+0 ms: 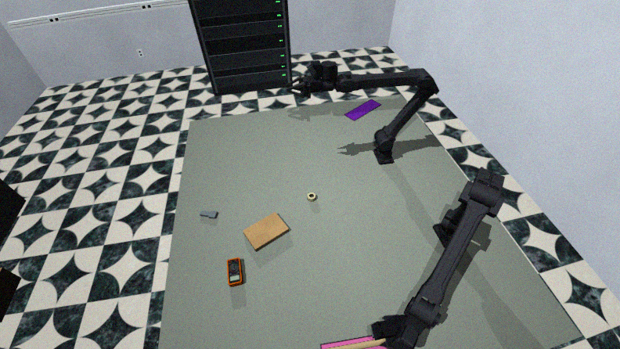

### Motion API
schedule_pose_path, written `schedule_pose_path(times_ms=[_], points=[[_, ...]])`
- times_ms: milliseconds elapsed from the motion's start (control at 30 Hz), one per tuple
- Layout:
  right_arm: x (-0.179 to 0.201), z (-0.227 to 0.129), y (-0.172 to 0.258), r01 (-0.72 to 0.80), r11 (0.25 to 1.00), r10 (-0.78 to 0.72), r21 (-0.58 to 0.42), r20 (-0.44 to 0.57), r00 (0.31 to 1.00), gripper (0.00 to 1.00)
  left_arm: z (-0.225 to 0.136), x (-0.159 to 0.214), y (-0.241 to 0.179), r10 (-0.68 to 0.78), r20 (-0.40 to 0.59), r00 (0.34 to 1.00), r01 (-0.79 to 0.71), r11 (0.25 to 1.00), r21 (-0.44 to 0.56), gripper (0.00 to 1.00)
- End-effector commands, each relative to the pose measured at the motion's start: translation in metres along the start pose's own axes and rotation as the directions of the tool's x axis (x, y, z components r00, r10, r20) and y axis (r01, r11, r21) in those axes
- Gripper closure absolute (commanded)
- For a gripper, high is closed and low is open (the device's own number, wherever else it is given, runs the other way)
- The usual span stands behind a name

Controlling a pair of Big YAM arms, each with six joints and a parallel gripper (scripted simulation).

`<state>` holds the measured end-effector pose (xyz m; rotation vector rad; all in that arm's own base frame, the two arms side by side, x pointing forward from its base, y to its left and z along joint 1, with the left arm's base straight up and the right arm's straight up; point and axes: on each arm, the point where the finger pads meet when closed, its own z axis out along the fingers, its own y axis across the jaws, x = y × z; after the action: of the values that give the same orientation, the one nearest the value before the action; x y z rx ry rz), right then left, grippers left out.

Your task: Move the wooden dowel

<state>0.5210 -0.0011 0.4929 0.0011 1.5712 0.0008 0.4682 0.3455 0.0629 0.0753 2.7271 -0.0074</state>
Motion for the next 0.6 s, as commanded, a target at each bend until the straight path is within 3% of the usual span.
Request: schedule_pose_path(times_ms=[0, 167, 400, 567], points=[[-0.010, -0.005, 0.006, -0.014, 1.000, 0.014, -0.010, 0.022, 1.000, 0.62, -0.032, -0.014, 0.013, 0.022, 0.043, 0.999, -0.020, 0.999, -0.036, 0.65], [-0.010, -0.005, 0.006, -0.014, 1.000, 0.014, -0.010, 0.022, 1.000, 0.62, -0.006, -0.003, 0.001, 0.020, 0.010, 1.000, -0.020, 1.000, -0.002, 0.65], [-0.010, -0.005, 0.006, -0.014, 1.000, 0.014, -0.010, 0.022, 1.000, 0.62, -0.040, -0.040, 0.014, 0.037, 0.073, 0.997, -0.033, 0.998, -0.059, 0.65], [-0.010, -0.005, 0.006, -0.014, 1.000, 0.014, -0.010, 0.022, 1.000, 0.62, -0.035, -0.038, 0.014, 0.041, 0.068, 0.997, -0.037, 0.998, -0.055, 0.65]])
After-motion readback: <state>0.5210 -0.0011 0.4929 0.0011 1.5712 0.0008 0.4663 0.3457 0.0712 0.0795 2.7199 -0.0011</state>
